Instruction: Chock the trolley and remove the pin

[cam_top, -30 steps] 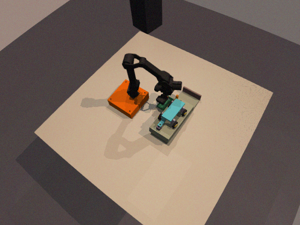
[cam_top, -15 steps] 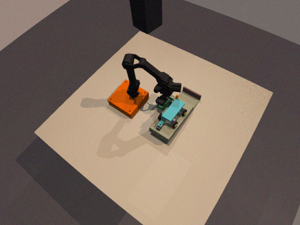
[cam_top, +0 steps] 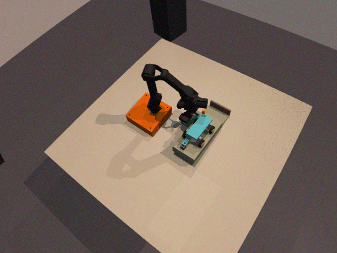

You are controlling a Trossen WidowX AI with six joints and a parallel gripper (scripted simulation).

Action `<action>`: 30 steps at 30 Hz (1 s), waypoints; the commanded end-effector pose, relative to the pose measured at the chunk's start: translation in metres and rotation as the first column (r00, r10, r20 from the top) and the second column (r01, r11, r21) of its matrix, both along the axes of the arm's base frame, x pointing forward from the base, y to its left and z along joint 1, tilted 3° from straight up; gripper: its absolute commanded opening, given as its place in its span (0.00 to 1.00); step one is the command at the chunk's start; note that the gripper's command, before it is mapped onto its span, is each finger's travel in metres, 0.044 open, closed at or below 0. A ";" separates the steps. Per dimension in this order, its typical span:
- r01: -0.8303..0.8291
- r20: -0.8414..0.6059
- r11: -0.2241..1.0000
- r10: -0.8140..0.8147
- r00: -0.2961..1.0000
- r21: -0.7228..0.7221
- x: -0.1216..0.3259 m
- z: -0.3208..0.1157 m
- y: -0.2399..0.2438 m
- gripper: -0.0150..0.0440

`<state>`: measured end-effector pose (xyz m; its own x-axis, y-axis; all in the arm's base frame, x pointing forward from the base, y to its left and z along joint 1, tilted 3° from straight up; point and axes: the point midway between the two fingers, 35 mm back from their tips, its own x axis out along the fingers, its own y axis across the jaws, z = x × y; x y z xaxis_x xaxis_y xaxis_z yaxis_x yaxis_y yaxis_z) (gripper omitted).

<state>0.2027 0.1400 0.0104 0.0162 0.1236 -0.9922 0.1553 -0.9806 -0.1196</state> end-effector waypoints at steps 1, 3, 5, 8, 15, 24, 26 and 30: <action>-0.004 -0.004 1.000 0.004 1.000 0.004 -0.001 -0.002 -0.002 0.58; -0.004 -0.004 1.000 0.004 1.000 0.004 0.000 -0.003 -0.003 0.58; -0.004 -0.004 1.000 0.004 1.000 0.004 0.000 -0.003 -0.005 0.58; -0.004 -0.004 1.000 0.004 1.000 0.003 0.001 -0.004 -0.006 0.58; -0.004 -0.004 1.000 0.004 1.000 0.003 0.002 -0.006 -0.010 0.58; -0.004 -0.004 1.000 0.004 1.000 0.003 0.003 -0.008 -0.015 0.58; -0.004 -0.004 1.000 0.004 1.000 0.003 0.003 -0.009 -0.015 0.58; -0.004 -0.004 1.000 0.004 1.000 0.003 0.004 -0.010 -0.017 0.58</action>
<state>0.2081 0.1240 0.0025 0.0183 0.1233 -0.9922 0.1556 -0.9806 -0.1190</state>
